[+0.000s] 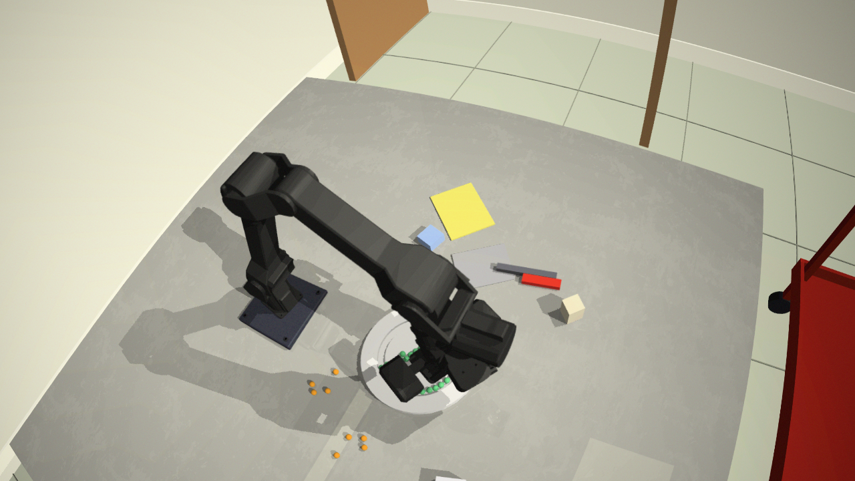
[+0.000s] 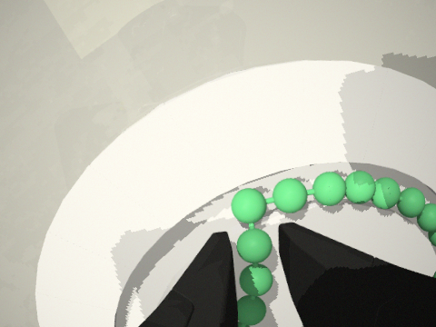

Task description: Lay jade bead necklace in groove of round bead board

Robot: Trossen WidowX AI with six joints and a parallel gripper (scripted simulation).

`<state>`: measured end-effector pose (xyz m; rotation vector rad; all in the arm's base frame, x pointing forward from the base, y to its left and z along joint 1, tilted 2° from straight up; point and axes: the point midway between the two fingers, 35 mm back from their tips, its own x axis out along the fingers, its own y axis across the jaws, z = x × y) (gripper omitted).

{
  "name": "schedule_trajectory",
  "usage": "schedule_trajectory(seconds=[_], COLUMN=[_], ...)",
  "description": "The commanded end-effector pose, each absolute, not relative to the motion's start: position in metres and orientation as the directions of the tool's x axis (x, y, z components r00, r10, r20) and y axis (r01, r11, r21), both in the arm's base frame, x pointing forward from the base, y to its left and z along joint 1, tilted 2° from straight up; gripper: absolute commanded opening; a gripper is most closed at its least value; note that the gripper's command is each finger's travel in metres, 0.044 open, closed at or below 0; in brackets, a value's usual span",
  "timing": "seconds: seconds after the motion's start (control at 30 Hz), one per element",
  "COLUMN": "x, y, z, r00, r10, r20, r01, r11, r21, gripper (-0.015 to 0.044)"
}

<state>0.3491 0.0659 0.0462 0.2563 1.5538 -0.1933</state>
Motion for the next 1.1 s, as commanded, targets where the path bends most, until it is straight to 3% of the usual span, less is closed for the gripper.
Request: schedule_trajectory(seconds=[0.0,1.07], x=[0.3491,0.3484], y=[0.0659,0.0659], z=[0.0466,0.0519], r00=[0.011,0.007], r10=[0.039,0.040], r20=[-0.999,-0.999], r01=[0.282,0.278], r11=[0.958,0.960], r21=[0.041,0.041], gripper=[0.0000,0.0000])
